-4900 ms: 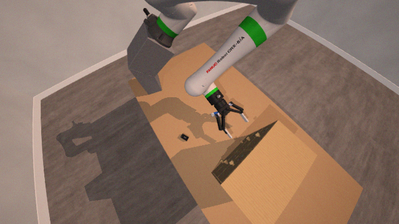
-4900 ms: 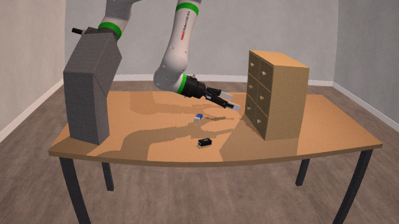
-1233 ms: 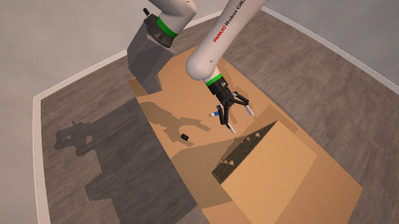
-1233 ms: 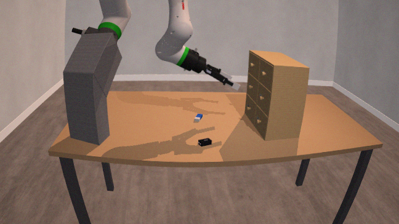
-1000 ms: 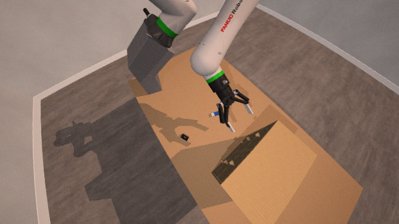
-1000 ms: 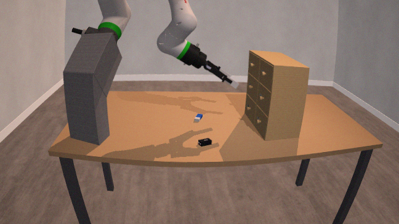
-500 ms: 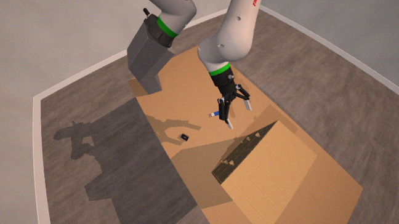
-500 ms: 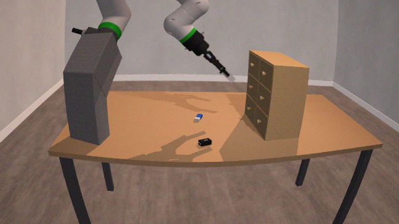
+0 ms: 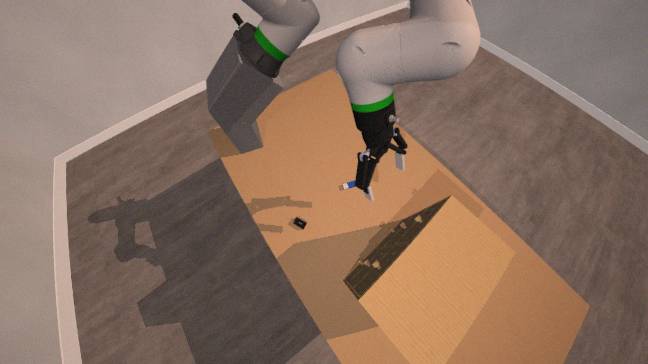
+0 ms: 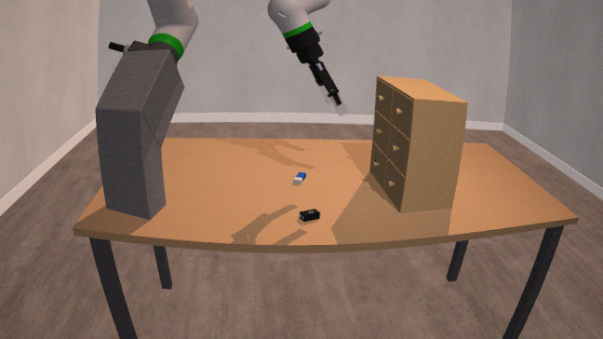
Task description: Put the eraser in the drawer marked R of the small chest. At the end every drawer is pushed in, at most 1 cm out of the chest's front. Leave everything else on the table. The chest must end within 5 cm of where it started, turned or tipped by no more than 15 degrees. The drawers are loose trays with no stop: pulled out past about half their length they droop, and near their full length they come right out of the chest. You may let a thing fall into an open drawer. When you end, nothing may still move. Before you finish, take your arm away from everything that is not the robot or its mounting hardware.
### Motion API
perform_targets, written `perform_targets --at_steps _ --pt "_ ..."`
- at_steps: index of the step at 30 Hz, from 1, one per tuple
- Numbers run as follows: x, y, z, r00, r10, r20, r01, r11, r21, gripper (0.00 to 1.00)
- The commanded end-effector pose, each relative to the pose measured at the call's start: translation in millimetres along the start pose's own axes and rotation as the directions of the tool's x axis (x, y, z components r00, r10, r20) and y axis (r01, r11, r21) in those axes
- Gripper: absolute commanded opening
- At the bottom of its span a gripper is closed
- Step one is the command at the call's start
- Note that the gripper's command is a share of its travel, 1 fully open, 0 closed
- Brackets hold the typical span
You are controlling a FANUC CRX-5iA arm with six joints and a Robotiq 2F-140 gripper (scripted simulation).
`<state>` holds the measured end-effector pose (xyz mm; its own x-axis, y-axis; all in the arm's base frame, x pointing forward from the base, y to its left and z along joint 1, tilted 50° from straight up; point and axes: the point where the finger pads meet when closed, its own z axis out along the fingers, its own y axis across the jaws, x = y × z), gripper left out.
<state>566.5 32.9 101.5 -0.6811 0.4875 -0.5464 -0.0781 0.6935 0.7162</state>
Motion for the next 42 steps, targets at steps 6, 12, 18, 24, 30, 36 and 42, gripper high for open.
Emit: perform_targets --at_steps 6,12,18,24,30,36,42 --pt "13.6 7.9 -29.6 0.922 0.024 -0.387 -0.025 1.0 0.004 1.0" --pt "16.1 8.1 -37.7 0.892 0.024 -0.452 -0.025 1.0 0.004 1.0" --pt "17.0 8.0 -40.8 0.879 0.024 -0.477 -0.025 1.0 0.004 1.0" --pt "17.1 8.0 -41.2 0.877 0.024 -0.479 -0.025 1.0 0.004 1.0" --pt "17.1 8.0 -41.2 0.877 0.024 -0.479 -0.025 1.0 0.004 1.0" --pt "17.1 8.0 -41.2 0.877 0.024 -0.479 -0.025 1.0 0.004 1.0" --pt "17.1 8.0 -41.2 0.877 0.024 -0.479 -0.025 1.0 0.004 1.0"
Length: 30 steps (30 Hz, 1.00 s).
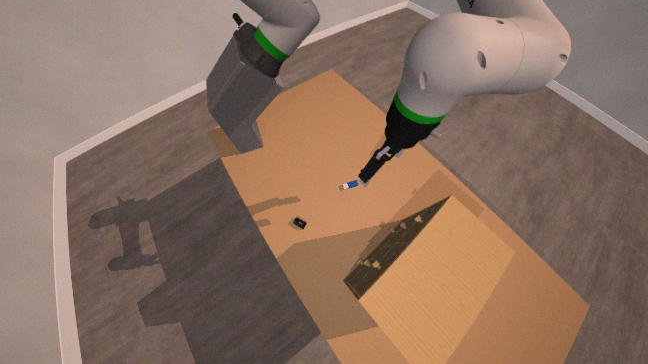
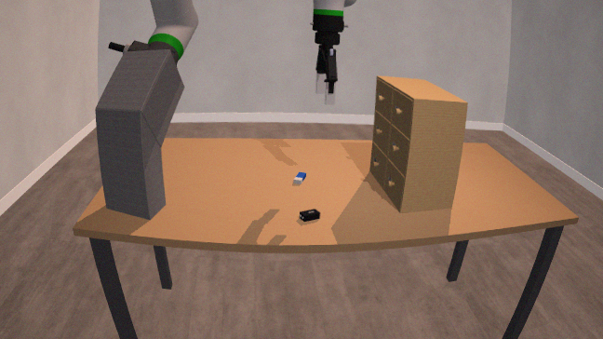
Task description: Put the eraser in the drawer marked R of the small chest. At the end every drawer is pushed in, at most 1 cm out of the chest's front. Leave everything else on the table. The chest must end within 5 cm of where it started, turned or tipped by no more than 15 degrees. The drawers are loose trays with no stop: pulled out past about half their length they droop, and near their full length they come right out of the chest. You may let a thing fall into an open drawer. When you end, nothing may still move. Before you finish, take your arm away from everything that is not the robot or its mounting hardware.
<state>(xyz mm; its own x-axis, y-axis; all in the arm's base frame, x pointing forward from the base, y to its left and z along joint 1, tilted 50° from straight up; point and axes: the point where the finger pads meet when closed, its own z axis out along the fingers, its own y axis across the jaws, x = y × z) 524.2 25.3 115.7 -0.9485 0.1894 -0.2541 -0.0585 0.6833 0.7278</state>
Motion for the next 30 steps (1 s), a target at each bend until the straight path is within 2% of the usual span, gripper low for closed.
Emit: perform_targets --at_steps 1,30 --pt "-0.1 -0.1 -0.2 1.0 0.0 0.0 0.0 1.0 0.0 1.0" --pt "-0.1 -1.8 -0.3 0.999 0.032 0.0 -0.032 0.999 0.0 1.0"
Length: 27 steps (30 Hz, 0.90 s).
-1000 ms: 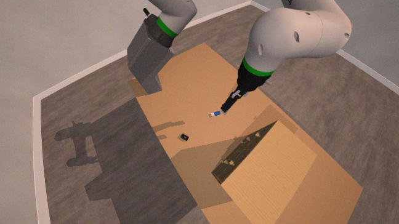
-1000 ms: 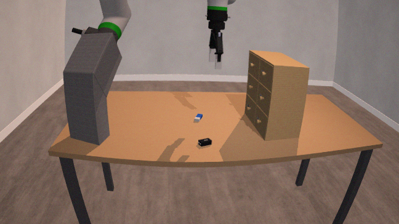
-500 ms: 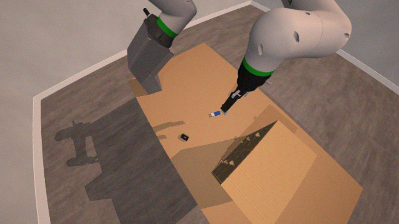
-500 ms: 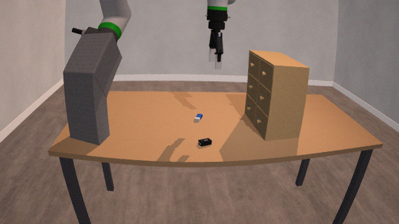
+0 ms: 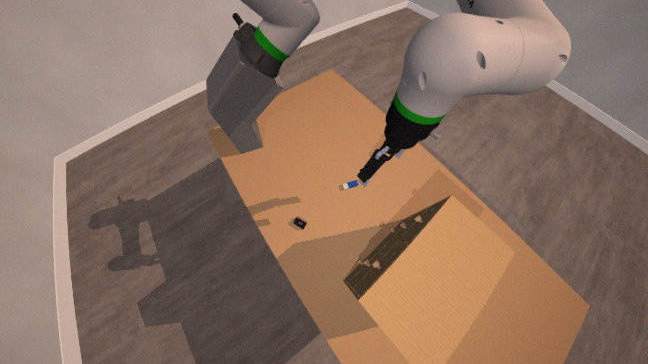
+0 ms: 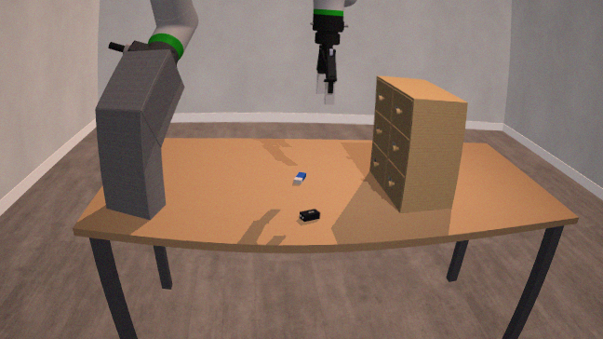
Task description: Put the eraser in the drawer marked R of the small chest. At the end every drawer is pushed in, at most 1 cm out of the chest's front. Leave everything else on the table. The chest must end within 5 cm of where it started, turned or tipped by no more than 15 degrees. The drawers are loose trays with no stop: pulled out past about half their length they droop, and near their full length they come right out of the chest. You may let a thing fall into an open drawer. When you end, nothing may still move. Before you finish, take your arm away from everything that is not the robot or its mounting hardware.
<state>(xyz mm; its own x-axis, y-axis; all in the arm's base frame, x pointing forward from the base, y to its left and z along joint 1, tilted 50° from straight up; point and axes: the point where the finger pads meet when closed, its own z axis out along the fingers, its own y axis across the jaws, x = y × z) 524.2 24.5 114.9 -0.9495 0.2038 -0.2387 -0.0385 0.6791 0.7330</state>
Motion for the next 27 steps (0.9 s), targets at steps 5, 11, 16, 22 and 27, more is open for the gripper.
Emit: perform_targets --at_steps 5,11,16,22,27 --pt "-0.2 -2.2 -0.3 0.999 0.039 0.0 -0.039 0.999 0.0 1.0" --pt "-0.2 -3.7 -0.4 0.998 0.07 0.0 -0.07 0.998 0.0 1.0" --pt "-0.2 -6.3 -0.6 0.993 0.119 0.0 -0.119 0.993 0.0 1.0" --pt "-0.3 -10.2 -0.8 0.981 0.193 0.0 -0.193 0.981 0.0 1.0" --pt "-0.3 -12.6 -0.9 0.972 0.237 0.0 -0.237 0.972 0.0 1.0"
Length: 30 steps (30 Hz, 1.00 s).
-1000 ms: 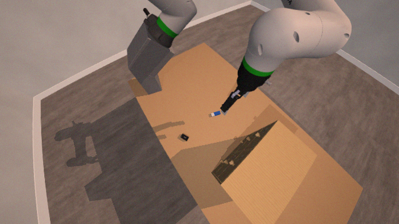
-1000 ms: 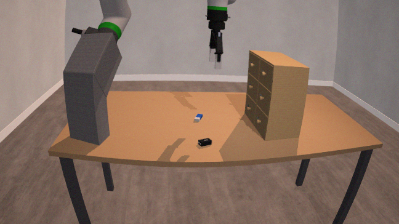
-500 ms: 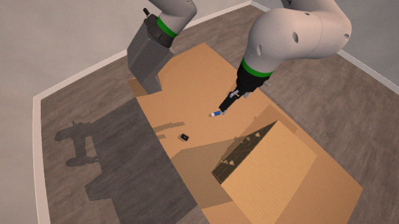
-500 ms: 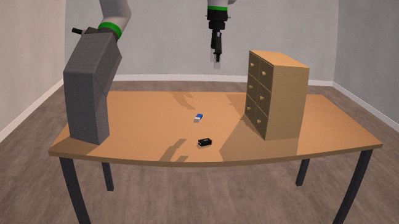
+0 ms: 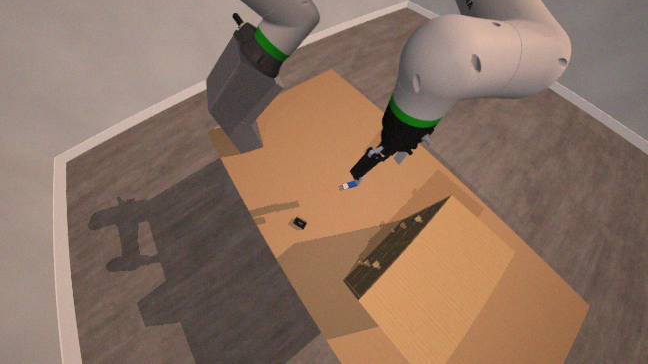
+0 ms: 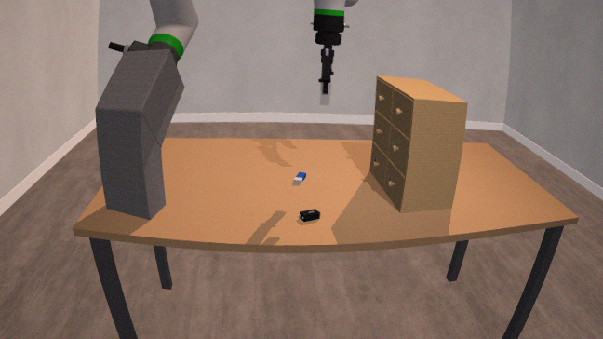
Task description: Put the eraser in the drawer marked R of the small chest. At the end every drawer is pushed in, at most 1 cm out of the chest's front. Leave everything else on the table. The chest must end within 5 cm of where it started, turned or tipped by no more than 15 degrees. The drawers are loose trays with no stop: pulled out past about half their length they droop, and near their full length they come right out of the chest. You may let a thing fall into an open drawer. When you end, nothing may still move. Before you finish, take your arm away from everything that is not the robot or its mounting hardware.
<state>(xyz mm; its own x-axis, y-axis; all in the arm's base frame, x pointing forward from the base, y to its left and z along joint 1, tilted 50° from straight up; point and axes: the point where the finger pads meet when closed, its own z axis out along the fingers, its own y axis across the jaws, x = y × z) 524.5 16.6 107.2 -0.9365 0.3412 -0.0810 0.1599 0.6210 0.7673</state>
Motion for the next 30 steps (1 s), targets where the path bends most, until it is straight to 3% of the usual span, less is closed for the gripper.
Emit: perform_targets --at_steps 1,17,30 --pt "-0.7 -2.3 -0.4 0.999 0.045 0.0 -0.045 0.999 0.001 1.0" --pt "-3.9 -16.3 -1.1 0.949 0.315 0.0 -0.315 0.949 0.001 1.0" --pt "-7.7 -33.1 -2.1 0.796 0.606 0.001 -0.606 0.796 0.001 1.0"
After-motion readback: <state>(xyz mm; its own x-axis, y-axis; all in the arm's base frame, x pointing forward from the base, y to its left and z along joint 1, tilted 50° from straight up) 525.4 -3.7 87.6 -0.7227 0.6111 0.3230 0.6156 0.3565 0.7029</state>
